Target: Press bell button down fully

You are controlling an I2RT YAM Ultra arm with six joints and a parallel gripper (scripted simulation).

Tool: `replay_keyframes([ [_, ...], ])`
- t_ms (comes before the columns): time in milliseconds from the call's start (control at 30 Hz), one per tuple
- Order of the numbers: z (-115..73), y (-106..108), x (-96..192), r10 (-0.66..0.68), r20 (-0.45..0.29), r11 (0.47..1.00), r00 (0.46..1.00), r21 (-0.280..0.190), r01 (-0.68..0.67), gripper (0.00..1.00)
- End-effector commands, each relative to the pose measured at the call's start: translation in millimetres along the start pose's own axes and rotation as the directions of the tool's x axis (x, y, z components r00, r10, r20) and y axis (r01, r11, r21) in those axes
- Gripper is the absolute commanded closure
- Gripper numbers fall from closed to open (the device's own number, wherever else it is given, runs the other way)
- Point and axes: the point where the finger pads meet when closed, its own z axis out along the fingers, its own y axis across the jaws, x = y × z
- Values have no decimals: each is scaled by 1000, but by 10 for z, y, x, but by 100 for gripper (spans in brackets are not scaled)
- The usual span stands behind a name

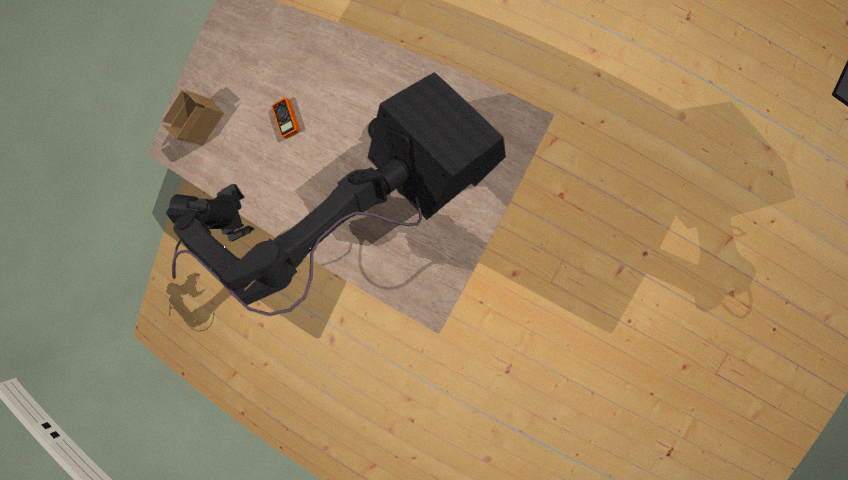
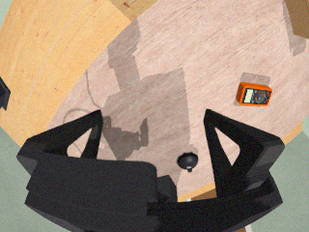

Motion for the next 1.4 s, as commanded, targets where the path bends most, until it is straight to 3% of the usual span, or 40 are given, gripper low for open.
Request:
replay_keyframes([
  [0,-35,4,-28,-9,10,1000,1000,7,8,0],
  [567,-30,-4,-22,-6,9,1000,1000,7,6,0],
  [733,118,-287,148,72,-4,997,997,4,-72,0],
  [833,290,-650,406,161,-16,987,987,16,-161,0],
  [933,516,-1109,877,295,-25,955,955,28,-294,0],
  [967,515,-1120,886,295,-29,955,955,35,-294,0],
  [1000,593,-1256,1081,346,-27,938,938,30,-345,0],
  [1100,593,-1256,1081,346,-27,938,938,30,-345,0],
  [1133,667,-1393,1311,400,-28,916,916,35,-399,0],
  [1167,667,-1393,1311,400,-28,916,916,35,-399,0],
  [1200,738,-1512,1558,454,-29,891,891,39,-453,0],
  [1233,738,-1512,1558,454,-29,891,891,39,-453,0],
  [1267,803,-1607,1816,507,-29,861,861,42,-506,0],
  [1300,803,-1607,1816,507,-29,861,861,42,-506,0],
  [1333,862,-1675,2080,560,-28,828,828,45,-558,0],
  [1367,862,-1675,2080,560,-28,828,828,45,-558,0],
])
